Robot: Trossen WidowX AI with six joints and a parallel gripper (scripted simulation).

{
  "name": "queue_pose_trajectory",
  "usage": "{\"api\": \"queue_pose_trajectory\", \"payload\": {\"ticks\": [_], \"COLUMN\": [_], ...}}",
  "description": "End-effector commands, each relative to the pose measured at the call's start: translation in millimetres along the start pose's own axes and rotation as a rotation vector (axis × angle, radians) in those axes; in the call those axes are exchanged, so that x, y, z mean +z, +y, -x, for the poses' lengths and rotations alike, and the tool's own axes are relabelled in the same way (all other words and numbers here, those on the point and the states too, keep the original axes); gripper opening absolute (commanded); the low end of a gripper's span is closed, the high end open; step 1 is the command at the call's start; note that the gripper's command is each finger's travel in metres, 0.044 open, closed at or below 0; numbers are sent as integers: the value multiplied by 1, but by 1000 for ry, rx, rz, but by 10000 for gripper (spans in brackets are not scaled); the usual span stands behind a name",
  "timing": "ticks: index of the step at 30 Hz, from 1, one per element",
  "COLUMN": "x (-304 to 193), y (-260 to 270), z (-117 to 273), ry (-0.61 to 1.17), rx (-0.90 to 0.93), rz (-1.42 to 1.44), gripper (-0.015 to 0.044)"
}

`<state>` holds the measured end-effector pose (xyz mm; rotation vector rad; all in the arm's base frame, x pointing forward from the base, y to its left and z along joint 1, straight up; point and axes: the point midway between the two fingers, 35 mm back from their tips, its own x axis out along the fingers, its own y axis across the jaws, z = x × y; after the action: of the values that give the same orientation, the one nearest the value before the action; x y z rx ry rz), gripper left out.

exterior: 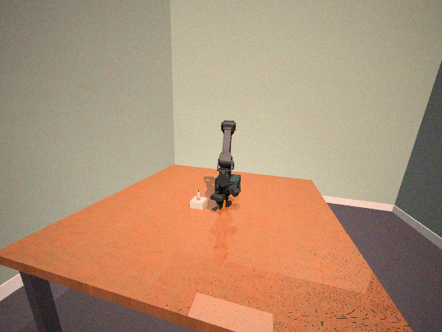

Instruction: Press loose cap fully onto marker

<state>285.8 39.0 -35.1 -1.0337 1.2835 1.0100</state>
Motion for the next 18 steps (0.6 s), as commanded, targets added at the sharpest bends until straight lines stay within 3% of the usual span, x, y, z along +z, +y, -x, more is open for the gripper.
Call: {"api": "queue_pose_trajectory", "payload": {"ticks": [1, 7, 10, 18], "x": [0, 0, 0, 1], "y": [1, 0, 0, -2], "z": [-2, -2, 2, 25], "ry": [-1, -1, -1, -1], "rx": [6, 6, 6, 6], "rz": [5, 5, 5, 5], "gripper": [117, 77, 0, 0]}}
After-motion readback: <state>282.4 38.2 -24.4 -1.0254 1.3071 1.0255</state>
